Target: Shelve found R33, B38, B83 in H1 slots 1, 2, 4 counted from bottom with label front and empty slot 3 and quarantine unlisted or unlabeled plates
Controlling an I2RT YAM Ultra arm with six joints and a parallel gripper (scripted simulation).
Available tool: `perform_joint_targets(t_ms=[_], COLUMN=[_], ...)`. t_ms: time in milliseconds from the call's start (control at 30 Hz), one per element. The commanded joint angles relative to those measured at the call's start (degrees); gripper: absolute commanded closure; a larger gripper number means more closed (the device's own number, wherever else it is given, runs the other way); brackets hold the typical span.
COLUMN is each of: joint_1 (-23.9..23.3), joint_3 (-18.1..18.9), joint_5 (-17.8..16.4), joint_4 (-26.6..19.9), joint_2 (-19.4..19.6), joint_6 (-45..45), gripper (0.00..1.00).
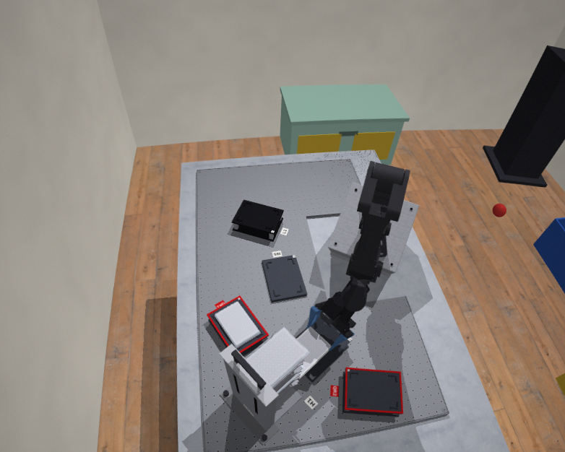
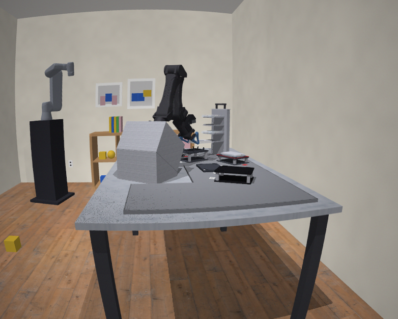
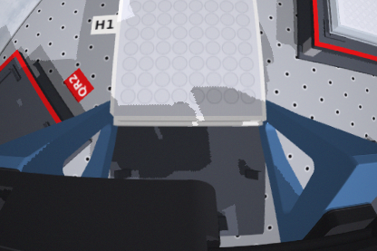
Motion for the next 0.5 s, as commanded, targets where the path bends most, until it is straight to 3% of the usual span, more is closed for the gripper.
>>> perform_joint_targets(t_ms=[0,467], joint_1=[1.05,3.21], joint_3=[-1.67,-4.87], joint_5=[1.48,3.57], joint_4=[1.74,3.71], joint_2=[-2.07,-3.05], joint_6=[0.5,1.09], gripper=[0.14,0.14])
